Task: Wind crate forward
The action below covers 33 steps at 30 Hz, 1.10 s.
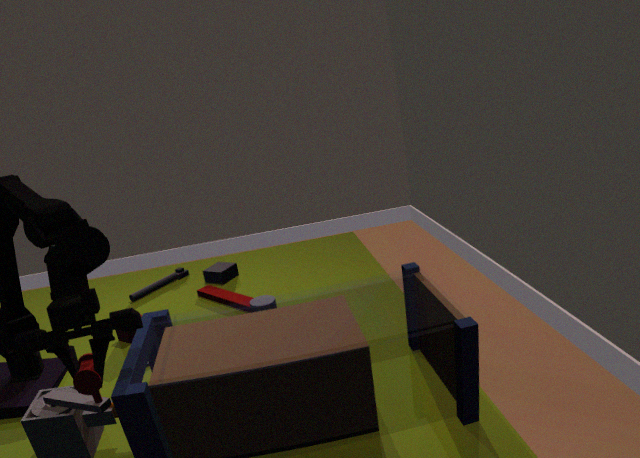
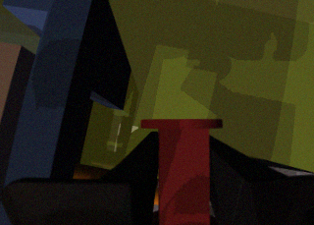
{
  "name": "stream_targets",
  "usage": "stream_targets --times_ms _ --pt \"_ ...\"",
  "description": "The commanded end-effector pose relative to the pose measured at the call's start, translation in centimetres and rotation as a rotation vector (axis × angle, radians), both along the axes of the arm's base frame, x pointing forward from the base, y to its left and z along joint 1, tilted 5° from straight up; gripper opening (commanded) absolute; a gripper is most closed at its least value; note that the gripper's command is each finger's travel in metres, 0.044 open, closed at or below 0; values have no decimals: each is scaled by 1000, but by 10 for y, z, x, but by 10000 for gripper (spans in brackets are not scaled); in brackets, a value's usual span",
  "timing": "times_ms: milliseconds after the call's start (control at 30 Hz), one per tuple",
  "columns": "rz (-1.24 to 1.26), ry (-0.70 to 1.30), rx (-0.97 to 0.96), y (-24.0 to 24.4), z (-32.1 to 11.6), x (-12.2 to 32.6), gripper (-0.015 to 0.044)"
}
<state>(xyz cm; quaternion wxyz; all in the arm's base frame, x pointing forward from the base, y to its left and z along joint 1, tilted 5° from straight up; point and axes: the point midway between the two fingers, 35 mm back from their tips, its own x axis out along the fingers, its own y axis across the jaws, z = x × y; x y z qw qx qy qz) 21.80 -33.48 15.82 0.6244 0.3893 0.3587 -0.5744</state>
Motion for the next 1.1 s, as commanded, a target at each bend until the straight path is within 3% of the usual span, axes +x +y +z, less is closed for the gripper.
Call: stream_targets --times_ms 0,1067 --pt "40 -10 40 23 -3 11 0" --pt "40 -11 45 68 -2 15 0"
